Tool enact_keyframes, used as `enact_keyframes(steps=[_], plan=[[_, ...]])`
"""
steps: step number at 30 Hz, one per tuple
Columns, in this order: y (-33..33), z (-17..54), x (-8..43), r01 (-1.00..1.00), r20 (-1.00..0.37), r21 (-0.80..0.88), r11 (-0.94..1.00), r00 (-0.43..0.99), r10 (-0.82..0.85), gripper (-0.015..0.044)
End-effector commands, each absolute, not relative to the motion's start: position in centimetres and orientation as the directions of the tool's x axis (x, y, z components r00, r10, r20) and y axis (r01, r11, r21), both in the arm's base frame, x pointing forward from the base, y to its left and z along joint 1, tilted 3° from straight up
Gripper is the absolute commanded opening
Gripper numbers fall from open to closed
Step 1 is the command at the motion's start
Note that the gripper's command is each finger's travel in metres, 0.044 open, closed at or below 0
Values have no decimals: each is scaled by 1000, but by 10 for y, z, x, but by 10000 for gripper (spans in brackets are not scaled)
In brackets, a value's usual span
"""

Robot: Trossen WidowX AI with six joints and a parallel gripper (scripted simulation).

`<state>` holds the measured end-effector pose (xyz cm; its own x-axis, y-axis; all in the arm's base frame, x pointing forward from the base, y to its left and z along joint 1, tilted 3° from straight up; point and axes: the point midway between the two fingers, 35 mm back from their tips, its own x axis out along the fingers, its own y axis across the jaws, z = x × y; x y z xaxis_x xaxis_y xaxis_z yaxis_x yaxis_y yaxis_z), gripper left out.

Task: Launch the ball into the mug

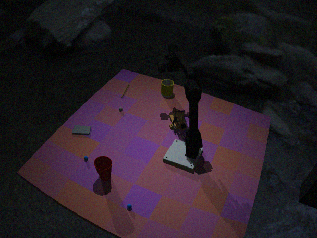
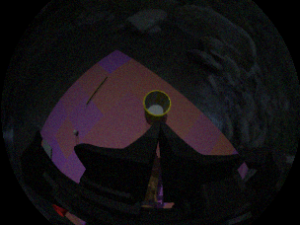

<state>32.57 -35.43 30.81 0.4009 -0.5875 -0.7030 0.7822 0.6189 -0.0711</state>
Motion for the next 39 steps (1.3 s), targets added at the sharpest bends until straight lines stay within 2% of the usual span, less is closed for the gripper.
enact_keyframes(steps=[1,21,39], plan=[[-333,295,328,727,-739,-148,670,369,-563,0],[-239,233,314,302,-856,-426,853,171,-488,0],[-169,191,273,-235,-864,-485,842,-19,-503,0]])
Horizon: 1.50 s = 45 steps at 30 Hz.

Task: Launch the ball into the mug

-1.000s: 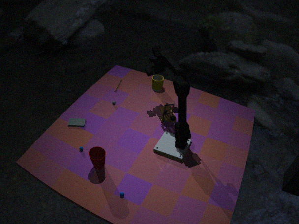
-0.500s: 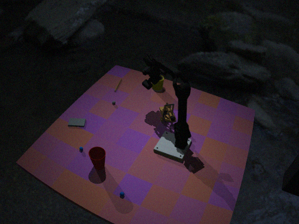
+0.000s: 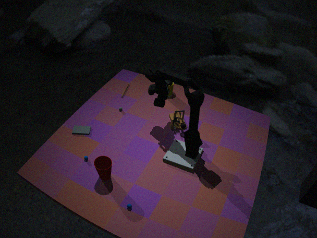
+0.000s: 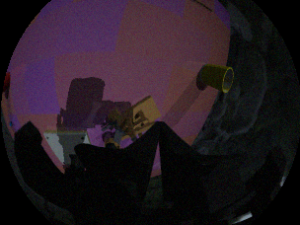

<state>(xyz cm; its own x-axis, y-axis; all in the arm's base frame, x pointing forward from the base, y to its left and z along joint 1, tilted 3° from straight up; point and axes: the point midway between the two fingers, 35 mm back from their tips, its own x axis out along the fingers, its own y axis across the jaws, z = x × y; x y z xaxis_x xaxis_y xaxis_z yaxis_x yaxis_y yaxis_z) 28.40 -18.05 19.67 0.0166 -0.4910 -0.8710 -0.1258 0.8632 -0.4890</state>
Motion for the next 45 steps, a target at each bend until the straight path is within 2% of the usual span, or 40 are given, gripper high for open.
enact_keyframes(steps=[1,13,26,32,45], plan=[[-165,189,270,-266,-862,-482,835,-28,-506,0],[-132,169,234,-608,-815,-386,694,-128,-565,0],[-105,153,192,-877,-730,-174,447,-189,-657,0],[-98,148,175,-943,-686,-64,328,-197,-701,0],[-98,139,177,-944,-684,-61,324,-197,-702,0]])
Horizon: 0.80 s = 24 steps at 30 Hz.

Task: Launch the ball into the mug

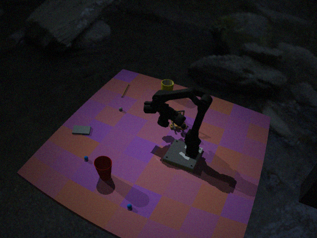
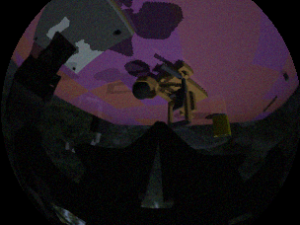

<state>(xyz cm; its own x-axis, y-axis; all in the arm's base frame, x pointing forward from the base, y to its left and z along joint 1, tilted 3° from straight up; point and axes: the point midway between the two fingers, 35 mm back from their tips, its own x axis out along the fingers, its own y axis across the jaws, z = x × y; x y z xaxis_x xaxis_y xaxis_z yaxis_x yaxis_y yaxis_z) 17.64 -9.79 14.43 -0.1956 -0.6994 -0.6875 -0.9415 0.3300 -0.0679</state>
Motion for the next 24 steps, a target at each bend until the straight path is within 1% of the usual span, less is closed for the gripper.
enact_keyframes(steps=[1,24], plan=[[-98,138,177,-944,-684,-61,324,-197,-702,0],[-99,100,183,-944,-684,-61,324,-197,-702,0]])
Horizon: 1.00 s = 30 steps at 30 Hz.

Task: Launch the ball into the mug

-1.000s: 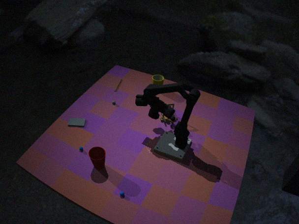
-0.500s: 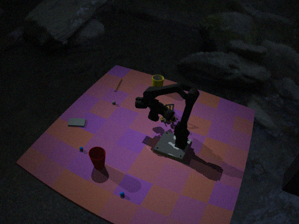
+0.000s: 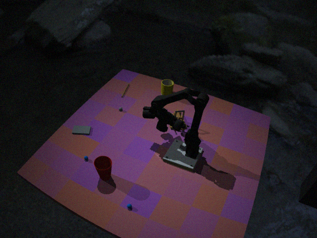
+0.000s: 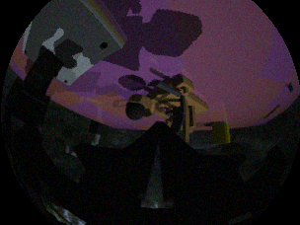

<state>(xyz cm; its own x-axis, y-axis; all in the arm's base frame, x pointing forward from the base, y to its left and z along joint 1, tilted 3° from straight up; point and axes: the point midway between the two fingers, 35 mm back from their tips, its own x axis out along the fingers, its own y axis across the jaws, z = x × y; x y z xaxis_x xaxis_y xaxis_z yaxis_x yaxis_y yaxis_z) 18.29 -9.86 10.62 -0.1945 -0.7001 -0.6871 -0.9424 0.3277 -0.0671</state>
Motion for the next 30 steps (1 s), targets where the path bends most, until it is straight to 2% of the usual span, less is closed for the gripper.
enact_keyframes(steps=[1,30], plan=[[-99,98,183,-944,-684,-61,324,-197,-702,0],[-100,51,181,-944,-684,-61,324,-197,-702,0]])
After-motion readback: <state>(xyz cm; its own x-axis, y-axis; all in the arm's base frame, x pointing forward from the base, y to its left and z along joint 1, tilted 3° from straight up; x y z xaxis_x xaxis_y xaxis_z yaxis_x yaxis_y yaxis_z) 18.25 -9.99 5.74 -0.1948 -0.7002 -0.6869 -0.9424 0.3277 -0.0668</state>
